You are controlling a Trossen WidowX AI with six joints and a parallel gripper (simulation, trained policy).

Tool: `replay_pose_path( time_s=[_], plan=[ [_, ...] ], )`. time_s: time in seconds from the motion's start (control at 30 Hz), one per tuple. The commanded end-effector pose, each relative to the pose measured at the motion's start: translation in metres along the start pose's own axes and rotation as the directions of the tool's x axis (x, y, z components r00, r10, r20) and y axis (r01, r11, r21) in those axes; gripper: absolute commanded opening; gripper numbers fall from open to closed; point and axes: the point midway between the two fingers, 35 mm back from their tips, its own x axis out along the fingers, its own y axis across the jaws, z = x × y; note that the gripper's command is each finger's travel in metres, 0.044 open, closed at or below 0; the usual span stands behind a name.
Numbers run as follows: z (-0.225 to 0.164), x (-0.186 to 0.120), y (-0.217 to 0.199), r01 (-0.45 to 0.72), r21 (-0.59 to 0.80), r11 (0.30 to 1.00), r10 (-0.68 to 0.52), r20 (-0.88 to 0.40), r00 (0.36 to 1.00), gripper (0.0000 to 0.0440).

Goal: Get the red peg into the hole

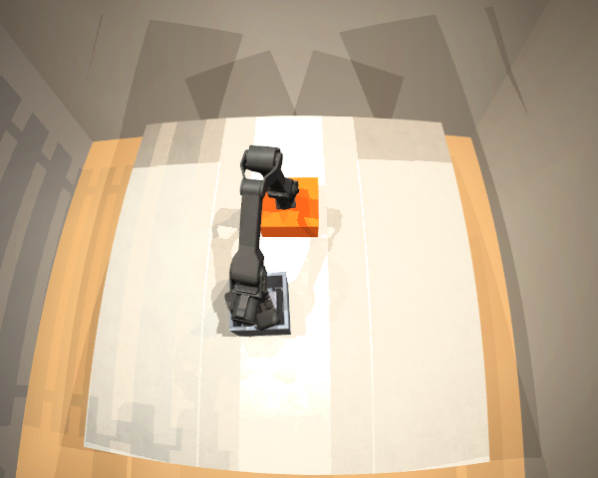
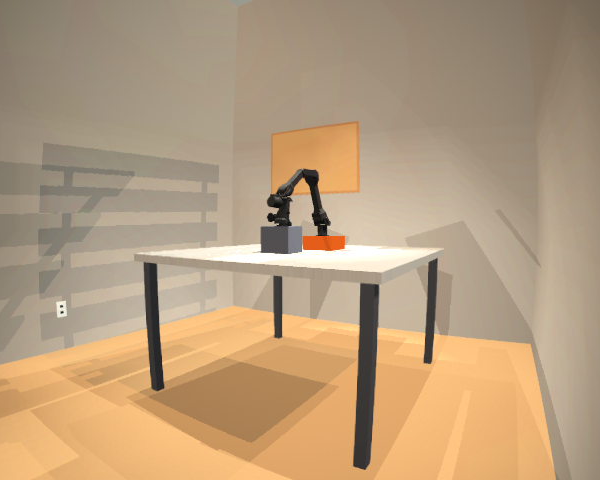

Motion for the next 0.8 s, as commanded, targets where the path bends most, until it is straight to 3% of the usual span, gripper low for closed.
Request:
replay_pose_path(
  time_s=[0.0, 0.17, 0.77],
  plan=[
    [0.000, -0.001, 0.002, -0.002, -0.009, 1.000, 0.002, -0.020, 1.000, 0.0114],
    [0.005, -0.008, 0.005, -0.020, -0.001, 1.000, 0.020, -0.065, 0.998, 0.0156],
    [0.027, -0.043, 0.019, -0.152, 0.061, 0.987, 0.161, -0.193, 0.968, 0.0199]
  ],
)
